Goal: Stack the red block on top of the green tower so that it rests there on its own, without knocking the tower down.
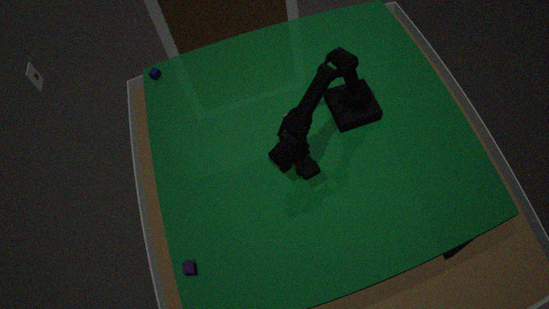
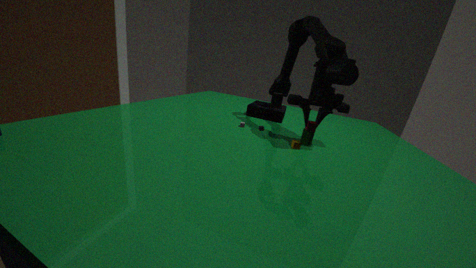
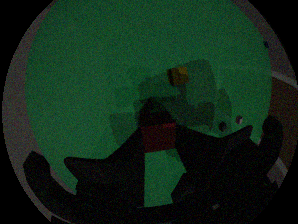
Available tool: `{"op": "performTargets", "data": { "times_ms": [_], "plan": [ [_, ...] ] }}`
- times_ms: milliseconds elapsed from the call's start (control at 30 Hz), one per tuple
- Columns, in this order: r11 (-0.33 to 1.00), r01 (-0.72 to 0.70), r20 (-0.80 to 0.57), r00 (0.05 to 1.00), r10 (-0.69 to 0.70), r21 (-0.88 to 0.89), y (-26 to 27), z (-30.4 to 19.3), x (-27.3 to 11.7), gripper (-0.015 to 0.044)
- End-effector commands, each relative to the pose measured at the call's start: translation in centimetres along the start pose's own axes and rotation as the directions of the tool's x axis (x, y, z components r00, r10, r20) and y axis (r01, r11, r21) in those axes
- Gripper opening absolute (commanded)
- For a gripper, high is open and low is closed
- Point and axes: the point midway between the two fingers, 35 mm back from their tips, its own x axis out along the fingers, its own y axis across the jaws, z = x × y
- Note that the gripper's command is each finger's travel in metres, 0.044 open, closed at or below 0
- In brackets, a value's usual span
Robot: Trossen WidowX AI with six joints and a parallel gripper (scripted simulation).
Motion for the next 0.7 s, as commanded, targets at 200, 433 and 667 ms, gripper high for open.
{"op": "performTargets", "data": {
  "times_ms": [200,433,667],
  "plan": [
    [1.0,0.002,-0.005,1.0,-0.002,0.0,-0.04,-0.09,-0.08,0.0105],
    [1.0,0.002,-0.005,1.0,-0.002,0.0,-0.04,-0.09,-0.08,0.0289],
    [1.0,0.002,-0.005,1.0,-0.002,0.0,-0.04,-0.09,-0.08,0.044]
  ]
}}
